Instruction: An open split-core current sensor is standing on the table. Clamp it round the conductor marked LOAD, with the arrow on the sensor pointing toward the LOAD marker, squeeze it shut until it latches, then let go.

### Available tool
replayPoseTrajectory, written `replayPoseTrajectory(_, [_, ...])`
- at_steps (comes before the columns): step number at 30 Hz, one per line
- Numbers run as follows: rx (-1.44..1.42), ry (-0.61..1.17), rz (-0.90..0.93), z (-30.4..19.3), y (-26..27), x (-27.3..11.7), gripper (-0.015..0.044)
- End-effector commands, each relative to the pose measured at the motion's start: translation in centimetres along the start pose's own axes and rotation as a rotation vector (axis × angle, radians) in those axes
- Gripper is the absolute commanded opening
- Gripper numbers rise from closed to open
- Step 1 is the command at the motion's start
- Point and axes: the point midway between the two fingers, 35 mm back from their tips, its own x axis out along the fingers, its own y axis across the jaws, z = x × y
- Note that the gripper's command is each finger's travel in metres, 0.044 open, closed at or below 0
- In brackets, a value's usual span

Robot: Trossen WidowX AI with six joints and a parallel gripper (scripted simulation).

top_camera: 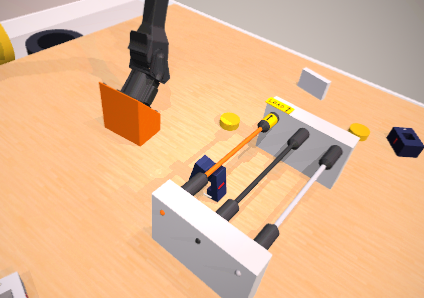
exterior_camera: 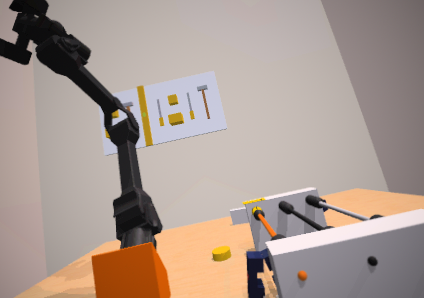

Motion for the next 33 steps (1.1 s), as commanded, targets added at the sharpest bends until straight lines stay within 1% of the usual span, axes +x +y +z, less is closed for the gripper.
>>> replayPoseTrajectory(1, [0.038, 0.088, 0.145, 0.7, 4.9, -4.3, 0.044])
replayPoseTrajectory(6, [0.088, 0.204, 0.348, 2.4, 10.5, -11.1, 0.044])
replayPoseTrajectory(10, [0.133, 0.291, 0.517, 4.3, 14.0, -17.0, 0.044])
replayPoseTrajectory(17, [0.225, 0.437, 0.831, 9.1, 17.6, -28.1, 0.044])
replayPoseTrajectory(21, [0.281, 0.513, 1.018, 12.5, 18.0, -34.5, 0.044])
replayPoseTrajectory(25, [0.341, 0.584, 1.211, 16.1, 17.1, -40.7, 0.044])
replayPoseTrajectory(29, [0.402, 0.648, 1.407, 19.8, 15.1, -46.4, 0.044])
replayPoseTrajectory(33, [0.465, 0.705, 1.605, 23.4, 12.0, -51.5, 0.044])
